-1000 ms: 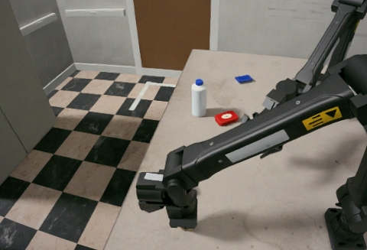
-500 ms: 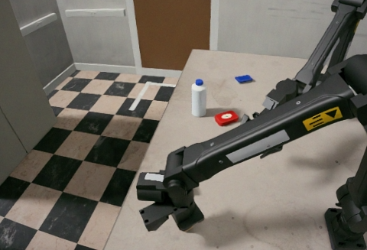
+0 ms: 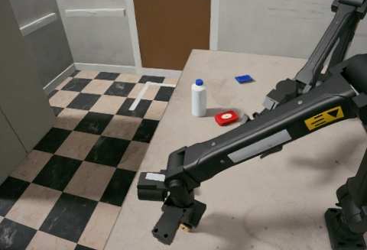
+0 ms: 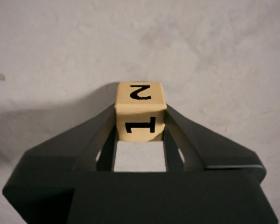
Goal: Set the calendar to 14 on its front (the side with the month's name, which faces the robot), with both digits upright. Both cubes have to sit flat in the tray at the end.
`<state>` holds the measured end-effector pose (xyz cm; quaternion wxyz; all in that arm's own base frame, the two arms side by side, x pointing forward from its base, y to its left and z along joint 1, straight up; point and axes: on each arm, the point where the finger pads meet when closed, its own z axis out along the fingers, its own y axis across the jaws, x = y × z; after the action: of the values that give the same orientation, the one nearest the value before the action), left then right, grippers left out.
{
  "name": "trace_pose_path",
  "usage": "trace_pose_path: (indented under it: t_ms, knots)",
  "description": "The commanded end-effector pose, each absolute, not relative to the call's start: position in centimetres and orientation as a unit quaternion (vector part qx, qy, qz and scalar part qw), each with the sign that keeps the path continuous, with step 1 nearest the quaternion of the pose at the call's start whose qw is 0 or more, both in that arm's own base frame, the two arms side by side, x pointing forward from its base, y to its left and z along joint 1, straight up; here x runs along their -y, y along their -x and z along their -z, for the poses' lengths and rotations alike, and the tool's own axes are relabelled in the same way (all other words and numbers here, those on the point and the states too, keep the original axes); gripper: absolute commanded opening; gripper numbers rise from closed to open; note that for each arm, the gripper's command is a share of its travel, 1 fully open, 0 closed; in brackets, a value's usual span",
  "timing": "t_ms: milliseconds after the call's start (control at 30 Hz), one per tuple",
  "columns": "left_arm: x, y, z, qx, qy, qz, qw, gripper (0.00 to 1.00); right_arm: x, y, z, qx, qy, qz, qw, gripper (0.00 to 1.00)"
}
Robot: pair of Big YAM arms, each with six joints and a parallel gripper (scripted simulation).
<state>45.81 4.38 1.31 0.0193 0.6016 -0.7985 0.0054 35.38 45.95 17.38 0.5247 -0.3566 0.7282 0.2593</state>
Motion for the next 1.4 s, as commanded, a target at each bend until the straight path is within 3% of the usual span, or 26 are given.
trace_pose_path:
  t_ms: [0,1367]
  knots:
    - [-4.5,-47.1,-3.5,0.748,-0.663,-0.018,-0.015,0.24,-46.8,-36.2,-19.6,-0.715,0.351,-0.267,0.543,1.0]
    - [-4.6,-47.4,-1.6,0.711,-0.703,-0.004,-0.001,0.24,-46.8,-36.2,-19.6,-0.715,0.351,-0.267,0.543,1.0]
